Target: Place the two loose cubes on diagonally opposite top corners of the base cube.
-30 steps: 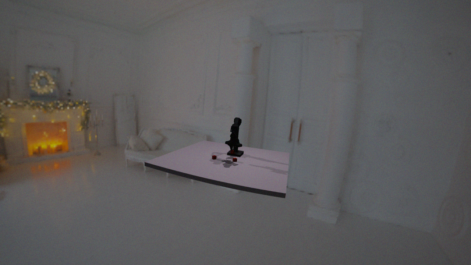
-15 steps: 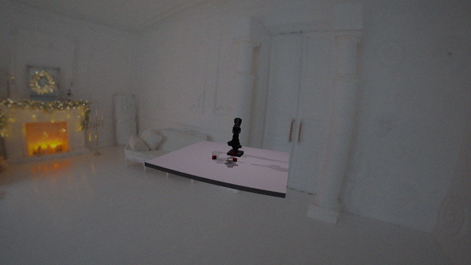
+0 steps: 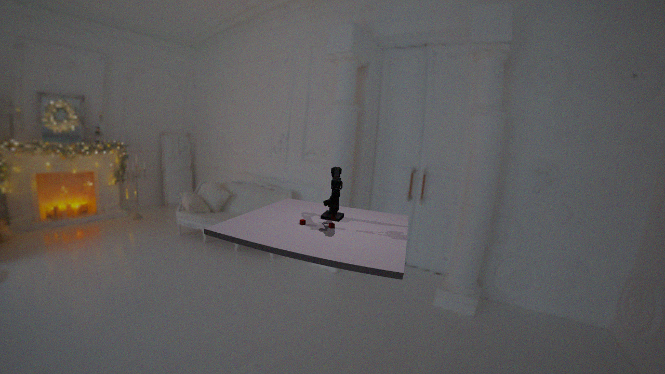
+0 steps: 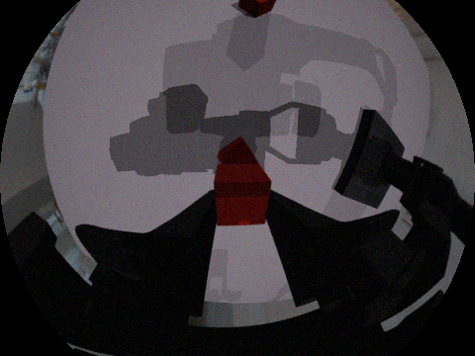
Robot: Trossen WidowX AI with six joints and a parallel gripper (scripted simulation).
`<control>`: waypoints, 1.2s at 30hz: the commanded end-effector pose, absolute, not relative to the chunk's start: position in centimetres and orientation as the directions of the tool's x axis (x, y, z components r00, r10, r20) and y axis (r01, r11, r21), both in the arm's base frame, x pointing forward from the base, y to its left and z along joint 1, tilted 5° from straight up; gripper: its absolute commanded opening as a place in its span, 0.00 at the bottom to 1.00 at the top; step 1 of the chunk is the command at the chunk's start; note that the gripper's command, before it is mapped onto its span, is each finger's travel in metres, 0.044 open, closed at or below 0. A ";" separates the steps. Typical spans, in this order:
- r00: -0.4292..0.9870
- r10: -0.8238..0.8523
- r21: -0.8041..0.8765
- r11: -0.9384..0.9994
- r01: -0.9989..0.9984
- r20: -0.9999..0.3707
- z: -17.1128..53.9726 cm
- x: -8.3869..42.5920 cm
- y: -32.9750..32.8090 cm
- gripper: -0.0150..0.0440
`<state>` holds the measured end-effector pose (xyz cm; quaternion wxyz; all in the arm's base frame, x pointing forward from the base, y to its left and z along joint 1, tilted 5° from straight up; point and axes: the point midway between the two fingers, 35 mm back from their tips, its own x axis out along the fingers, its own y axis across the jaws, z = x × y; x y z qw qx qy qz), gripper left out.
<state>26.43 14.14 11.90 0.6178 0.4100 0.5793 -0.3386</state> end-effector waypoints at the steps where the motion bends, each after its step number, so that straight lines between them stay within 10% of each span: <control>1: 0.096 0.052 0.108 0.338 0.935 -0.994 11.5 26.3 14.5 0.43; 36: 0.096 0.052 0.105 0.229 0.968 -0.994 8.7 26.4 15.2 0.43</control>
